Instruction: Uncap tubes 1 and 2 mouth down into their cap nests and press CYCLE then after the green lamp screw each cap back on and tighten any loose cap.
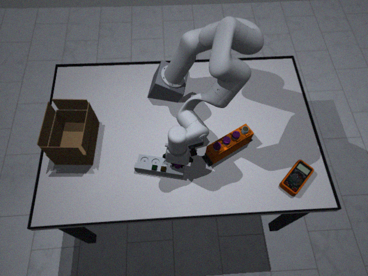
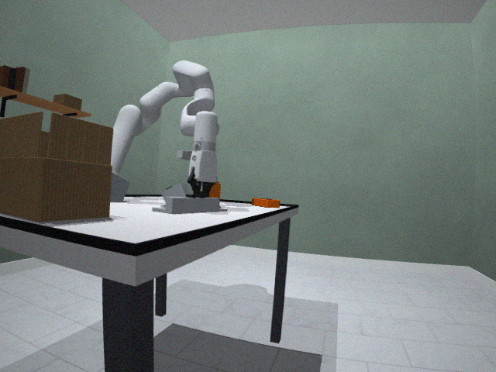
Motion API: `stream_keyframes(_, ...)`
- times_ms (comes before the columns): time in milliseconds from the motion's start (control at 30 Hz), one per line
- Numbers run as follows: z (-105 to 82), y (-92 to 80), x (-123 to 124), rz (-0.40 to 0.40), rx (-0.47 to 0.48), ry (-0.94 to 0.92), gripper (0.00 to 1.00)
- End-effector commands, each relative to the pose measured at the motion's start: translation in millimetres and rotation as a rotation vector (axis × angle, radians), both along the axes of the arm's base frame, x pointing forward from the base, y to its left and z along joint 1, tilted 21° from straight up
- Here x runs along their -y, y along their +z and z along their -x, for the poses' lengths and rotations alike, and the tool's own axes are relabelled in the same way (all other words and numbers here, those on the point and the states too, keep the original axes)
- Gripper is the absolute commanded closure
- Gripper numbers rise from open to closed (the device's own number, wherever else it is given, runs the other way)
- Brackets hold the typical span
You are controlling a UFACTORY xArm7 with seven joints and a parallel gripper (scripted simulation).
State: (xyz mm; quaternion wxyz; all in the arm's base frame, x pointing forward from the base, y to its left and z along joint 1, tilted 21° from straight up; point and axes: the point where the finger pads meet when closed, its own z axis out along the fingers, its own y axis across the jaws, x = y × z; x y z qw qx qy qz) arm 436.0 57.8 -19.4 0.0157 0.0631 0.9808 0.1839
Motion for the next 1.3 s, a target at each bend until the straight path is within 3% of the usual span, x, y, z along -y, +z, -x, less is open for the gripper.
stream_keyframes(0,-1.7,0.0,0.6,0.0,0.004,-0.002,1.0)
stream_keyframes(733,-2.1,-7.0,-2.1,0.0,0.004,-0.002,1.0)
stream_keyframes(767,-2.1,-7.0,-2.1,0.0,0.004,-0.002,0.54)
stream_keyframes(1267,-1.8,-2.4,-0.3,0.0,0.004,-0.002,0.54)
